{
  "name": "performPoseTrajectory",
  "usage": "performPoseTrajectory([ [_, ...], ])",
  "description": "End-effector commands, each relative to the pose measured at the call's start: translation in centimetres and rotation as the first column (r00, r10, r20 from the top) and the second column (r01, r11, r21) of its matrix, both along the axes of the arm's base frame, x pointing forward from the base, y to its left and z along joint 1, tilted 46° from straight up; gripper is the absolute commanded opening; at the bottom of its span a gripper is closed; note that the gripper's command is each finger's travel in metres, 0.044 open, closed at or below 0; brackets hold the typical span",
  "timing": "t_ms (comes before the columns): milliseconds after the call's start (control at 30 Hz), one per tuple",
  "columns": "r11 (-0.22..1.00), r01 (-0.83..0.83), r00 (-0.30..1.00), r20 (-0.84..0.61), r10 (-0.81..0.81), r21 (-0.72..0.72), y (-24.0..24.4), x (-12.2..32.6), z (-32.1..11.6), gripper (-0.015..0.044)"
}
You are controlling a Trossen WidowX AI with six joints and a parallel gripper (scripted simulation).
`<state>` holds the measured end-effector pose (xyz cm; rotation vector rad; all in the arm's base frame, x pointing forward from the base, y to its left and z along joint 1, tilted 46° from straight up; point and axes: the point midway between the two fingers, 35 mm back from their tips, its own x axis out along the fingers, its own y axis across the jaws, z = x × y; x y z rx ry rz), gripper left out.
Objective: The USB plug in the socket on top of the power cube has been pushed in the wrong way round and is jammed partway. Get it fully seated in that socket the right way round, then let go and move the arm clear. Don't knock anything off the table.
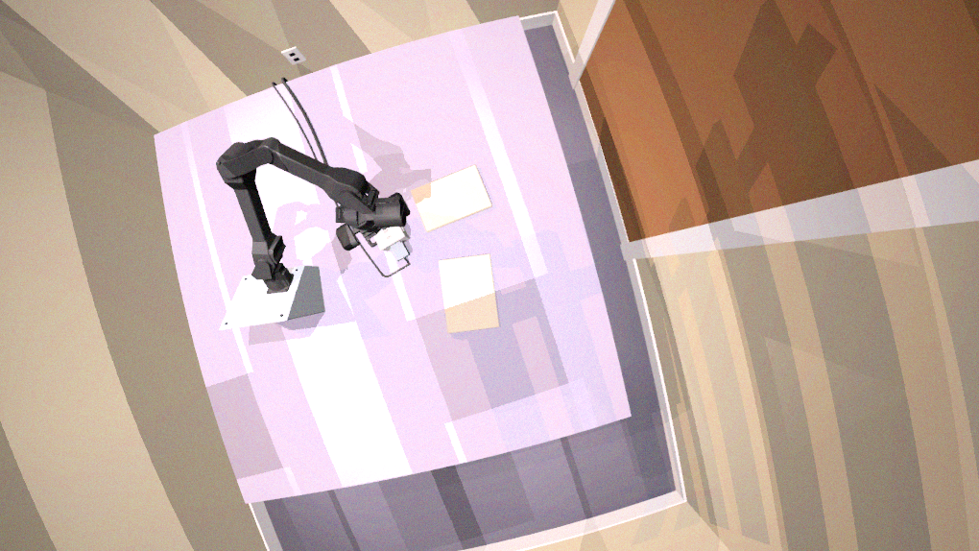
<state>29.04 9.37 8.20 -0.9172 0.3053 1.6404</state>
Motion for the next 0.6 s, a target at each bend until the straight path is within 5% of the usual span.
performPoseTrajectory([
  [0,1.000,-0.001,1.000,0.000,0.001,0.000,0.01,0.00,0.01,0.0000],
  [567,1.000,0.000,1.000,0.000,0.000,0.000,-0.26,0.01,0.25,0.0000],
])
